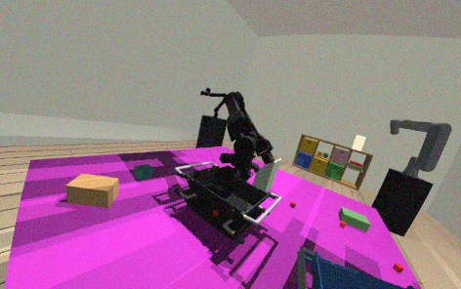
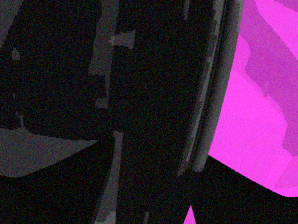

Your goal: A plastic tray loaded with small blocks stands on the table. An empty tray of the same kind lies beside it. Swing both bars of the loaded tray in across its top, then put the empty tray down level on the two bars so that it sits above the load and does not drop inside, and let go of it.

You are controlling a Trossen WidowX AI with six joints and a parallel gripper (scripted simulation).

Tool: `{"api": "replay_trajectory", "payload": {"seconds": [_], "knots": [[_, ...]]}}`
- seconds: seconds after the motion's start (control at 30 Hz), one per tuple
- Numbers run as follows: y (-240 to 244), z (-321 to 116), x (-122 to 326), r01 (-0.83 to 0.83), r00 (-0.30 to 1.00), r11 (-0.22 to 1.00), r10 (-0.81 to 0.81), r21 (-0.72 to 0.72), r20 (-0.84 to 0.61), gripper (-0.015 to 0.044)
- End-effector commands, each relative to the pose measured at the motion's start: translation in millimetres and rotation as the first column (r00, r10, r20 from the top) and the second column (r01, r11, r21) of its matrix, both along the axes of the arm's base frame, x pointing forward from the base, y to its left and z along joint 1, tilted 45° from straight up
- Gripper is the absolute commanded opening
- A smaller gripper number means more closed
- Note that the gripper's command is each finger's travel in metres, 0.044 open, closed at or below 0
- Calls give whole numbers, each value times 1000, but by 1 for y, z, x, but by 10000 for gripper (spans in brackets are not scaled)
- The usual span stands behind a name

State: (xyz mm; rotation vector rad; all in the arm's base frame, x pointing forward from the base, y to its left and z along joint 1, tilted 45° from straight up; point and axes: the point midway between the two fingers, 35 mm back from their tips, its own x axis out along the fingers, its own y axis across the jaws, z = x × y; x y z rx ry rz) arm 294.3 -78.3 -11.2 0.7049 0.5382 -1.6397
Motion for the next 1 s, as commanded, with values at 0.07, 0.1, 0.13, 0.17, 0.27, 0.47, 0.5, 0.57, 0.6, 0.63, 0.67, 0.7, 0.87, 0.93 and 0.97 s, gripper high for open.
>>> {"api": "replay_trajectory", "payload": {"seconds": [0.07, 0.1, 0.13, 0.17, 0.27, 0.47, 0.5, 0.57, 0.6, 0.63, 0.67, 0.7, 0.87, 0.93, 0.97], "knots": [[0, -1, -2, -2, 1000, 1000, 2, 4, -8, 293], [0, -1, -2, -2, 1000, 1000, 2, 4, -8, 308], [0, -1, -2, -2, 1000, 1000, 2, 4, -8, 323], [0, -1, -2, -2, 1000, 1000, 2, 4, -8, 337], [0, -1, -2, -2, 1000, 1000, 2, 4, -8, 381], [0, 0, -1, 0, 1000, 1000, 0, 0, -2, 440], [0, 0, -1, 0, 1000, 1000, 0, 0, -2, 440], [0, 0, -1, 0, 1000, 1000, 0, 0, -2, 440], [0, 0, -1, 0, 1000, 1000, 0, 0, -2, 440], [1, 0, 0, 0, 1000, 1000, 0, 0, -2, 440], [2, 2, 0, 0, 1000, 1000, 0, 1, -2, 440], [4, 4, 1, 0, 1000, 1000, 0, 2, -2, 440], [25, 23, 8, -2, 1000, 1000, 2, 9, -3, 440], [35, 32, 11, -3, 1000, 1000, 3, 11, -4, 440], [40, 37, 11, -3, 1000, 1000, 3, 11, -4, 440]]}}
